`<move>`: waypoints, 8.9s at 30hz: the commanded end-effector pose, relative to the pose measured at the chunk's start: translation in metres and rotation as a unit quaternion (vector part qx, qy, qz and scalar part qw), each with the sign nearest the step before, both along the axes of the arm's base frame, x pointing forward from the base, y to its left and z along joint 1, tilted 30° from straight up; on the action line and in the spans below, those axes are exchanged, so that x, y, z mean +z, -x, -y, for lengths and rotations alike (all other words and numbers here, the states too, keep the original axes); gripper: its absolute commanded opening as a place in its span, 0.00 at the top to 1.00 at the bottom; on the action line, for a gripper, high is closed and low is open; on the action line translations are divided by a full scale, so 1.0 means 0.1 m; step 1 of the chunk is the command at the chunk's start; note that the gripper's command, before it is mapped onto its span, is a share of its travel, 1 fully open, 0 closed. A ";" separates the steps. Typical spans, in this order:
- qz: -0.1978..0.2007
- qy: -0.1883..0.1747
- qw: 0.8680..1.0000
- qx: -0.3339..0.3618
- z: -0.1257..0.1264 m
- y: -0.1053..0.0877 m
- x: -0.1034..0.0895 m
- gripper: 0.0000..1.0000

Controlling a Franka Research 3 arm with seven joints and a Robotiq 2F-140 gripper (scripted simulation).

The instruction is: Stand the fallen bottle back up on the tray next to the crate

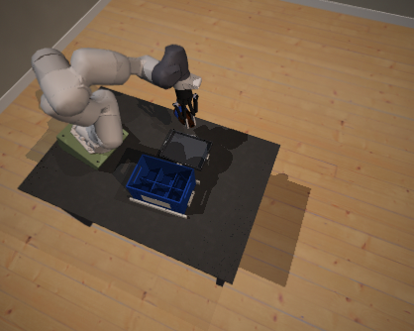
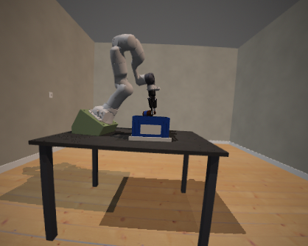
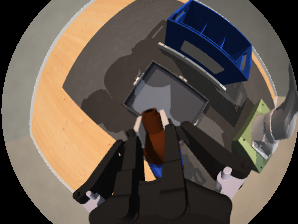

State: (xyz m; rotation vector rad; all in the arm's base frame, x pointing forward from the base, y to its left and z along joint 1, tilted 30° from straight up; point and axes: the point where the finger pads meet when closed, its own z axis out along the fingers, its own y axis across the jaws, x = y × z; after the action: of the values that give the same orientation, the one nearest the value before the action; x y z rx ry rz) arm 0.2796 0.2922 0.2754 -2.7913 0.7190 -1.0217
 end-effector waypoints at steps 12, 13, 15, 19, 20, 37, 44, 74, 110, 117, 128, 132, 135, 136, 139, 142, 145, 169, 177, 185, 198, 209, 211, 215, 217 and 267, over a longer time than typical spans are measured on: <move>0.001 -0.004 1.000 -0.004 -0.01 0.00 0.00 1.00; 0.001 -0.004 1.000 -0.004 -0.01 0.00 0.00 1.00; 0.001 -0.004 1.000 -0.004 -0.01 0.00 0.00 1.00; 0.001 -0.004 1.000 -0.004 -0.01 0.00 0.00 1.00; 0.001 -0.004 1.000 -0.004 -0.01 0.00 0.00 1.00; 0.004 -0.003 1.000 -0.005 -0.01 0.00 0.00 1.00; 0.017 0.004 1.000 -0.009 -0.01 0.01 0.00 1.00; 0.078 0.031 0.996 -0.024 -0.02 0.03 -0.01 1.00; 0.078 0.031 0.996 -0.024 -0.02 0.03 -0.02 1.00; 0.079 0.031 0.996 -0.024 -0.02 0.03 -0.02 1.00; 0.092 0.037 0.995 -0.029 -0.02 0.03 -0.02 1.00; 0.103 0.042 0.993 -0.032 -0.02 0.03 -0.02 1.00; 0.109 0.045 0.992 -0.033 -0.03 0.03 -0.02 1.00; 0.109 0.045 0.992 -0.033 -0.03 0.03 -0.02 1.00; 0.118 0.050 0.991 -0.036 -0.03 0.04 -0.02 1.00; 0.128 0.054 0.990 -0.038 -0.03 0.04 -0.03 1.00; 0.136 0.058 0.988 -0.040 -0.03 0.04 -0.03 1.00; 0.155 0.065 0.985 -0.044 -0.04 0.05 -0.04 1.00; 0.155 0.065 0.985 -0.044 -0.04 0.05 -0.04 1.00; 0.155 0.065 0.985 -0.044 -0.04 0.05 -0.04 1.00; 0.155 0.065 0.985 -0.044 -0.04 0.05 -0.04 1.00; 0.161 0.068 0.984 -0.046 -0.04 0.05 -0.04 1.00; 0.164 0.070 0.983 -0.047 -0.04 0.05 -0.04 1.00; 0.174 0.074 0.981 -0.050 -0.04 0.05 -0.04 1.00; 0.179 0.077 0.979 -0.052 -0.04 0.05 -0.04 1.00; 0.231 0.099 0.966 -0.064 -0.05 0.07 -0.06 1.00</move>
State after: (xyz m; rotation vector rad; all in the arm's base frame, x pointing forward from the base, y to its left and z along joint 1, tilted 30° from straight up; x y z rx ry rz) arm 0.2732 0.2966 0.2674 -2.5302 0.7608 -1.7740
